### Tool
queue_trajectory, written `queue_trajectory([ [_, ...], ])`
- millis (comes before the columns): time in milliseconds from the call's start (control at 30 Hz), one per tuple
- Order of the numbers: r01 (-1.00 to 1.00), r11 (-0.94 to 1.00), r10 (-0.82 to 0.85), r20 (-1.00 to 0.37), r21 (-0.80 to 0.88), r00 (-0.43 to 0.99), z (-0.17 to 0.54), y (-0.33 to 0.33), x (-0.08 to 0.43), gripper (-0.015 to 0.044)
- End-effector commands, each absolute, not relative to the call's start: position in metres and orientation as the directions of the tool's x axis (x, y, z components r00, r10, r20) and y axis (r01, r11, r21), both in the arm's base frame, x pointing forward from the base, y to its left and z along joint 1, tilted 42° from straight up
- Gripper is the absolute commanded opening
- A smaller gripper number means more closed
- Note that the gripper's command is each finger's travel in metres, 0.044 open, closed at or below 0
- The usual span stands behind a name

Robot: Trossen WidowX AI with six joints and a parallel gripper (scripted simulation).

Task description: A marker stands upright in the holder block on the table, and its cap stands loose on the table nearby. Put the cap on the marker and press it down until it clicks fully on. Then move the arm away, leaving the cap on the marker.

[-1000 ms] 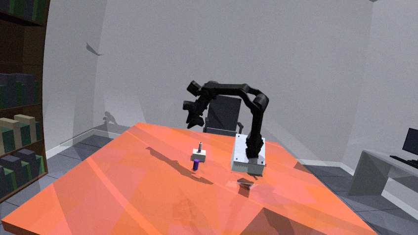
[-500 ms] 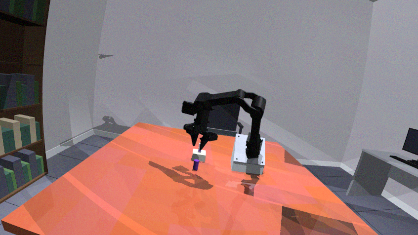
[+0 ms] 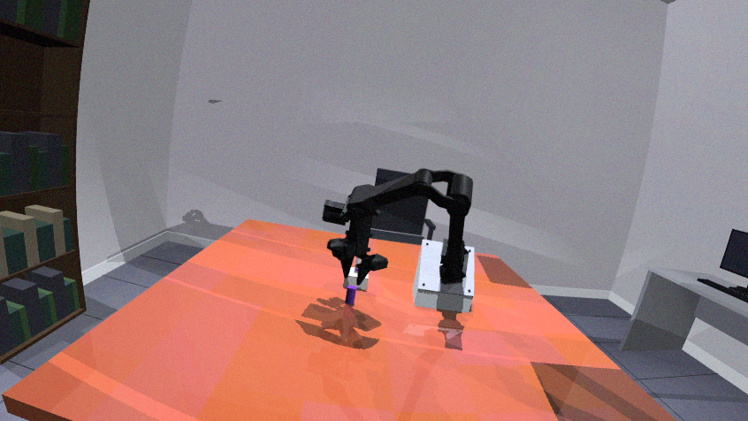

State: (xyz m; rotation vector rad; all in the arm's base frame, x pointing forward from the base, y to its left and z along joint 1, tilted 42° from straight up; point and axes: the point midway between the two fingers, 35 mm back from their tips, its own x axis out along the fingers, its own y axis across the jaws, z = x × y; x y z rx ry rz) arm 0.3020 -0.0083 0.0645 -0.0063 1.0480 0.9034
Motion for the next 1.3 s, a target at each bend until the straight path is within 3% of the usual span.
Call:
queue_trajectory([
  [0, -0.641, 0.652, 0.643, -0.743, 0.405, 0.186, 0.061, -0.005, 0.302, 0.0236],
  [1100, -0.641, 0.651, 0.646, -0.741, 0.406, 0.187, 0.024, 0.028, 0.310, 0.0236],
  [1267, -0.641, 0.652, 0.645, -0.741, 0.406, 0.187, 0.023, 0.028, 0.310, 0.0124],
])
